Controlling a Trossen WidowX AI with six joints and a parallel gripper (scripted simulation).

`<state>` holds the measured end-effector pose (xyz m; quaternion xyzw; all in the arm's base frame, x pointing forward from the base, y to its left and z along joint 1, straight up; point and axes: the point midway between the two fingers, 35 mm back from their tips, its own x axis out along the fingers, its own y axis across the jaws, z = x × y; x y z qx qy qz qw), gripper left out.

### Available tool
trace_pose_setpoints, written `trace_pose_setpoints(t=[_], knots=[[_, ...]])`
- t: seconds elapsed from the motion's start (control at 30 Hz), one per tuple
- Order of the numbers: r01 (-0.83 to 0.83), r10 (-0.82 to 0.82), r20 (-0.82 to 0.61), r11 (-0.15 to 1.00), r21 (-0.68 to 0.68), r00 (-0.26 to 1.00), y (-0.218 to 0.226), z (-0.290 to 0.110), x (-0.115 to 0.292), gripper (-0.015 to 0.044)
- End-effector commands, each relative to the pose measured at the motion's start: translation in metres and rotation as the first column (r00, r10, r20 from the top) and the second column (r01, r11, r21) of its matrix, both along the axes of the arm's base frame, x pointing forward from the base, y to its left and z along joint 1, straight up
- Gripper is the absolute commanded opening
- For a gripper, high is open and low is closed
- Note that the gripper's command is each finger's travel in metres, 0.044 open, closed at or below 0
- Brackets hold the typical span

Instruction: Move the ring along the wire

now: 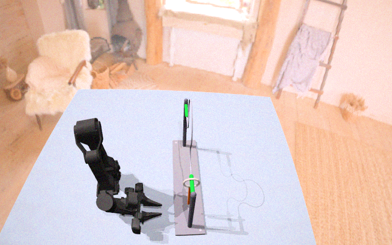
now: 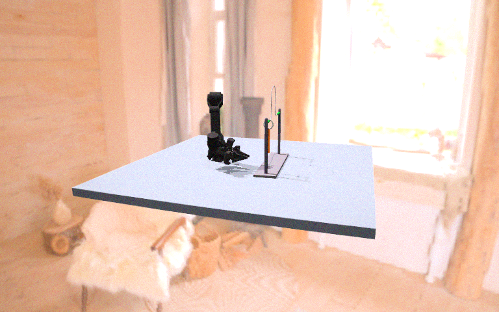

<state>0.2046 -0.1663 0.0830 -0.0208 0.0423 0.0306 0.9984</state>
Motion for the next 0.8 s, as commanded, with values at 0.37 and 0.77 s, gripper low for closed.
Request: trace_pose_setpoints(t=[0.37,0.77], knots=[[-0.020,0.020,-0.005,1.000,0.024,1.000,0.010,0.032,0.042,0.0160],[-0.020,0.020,0.004,0.999,0.026,1.000,0.015,0.045,0.057,0.0160]])
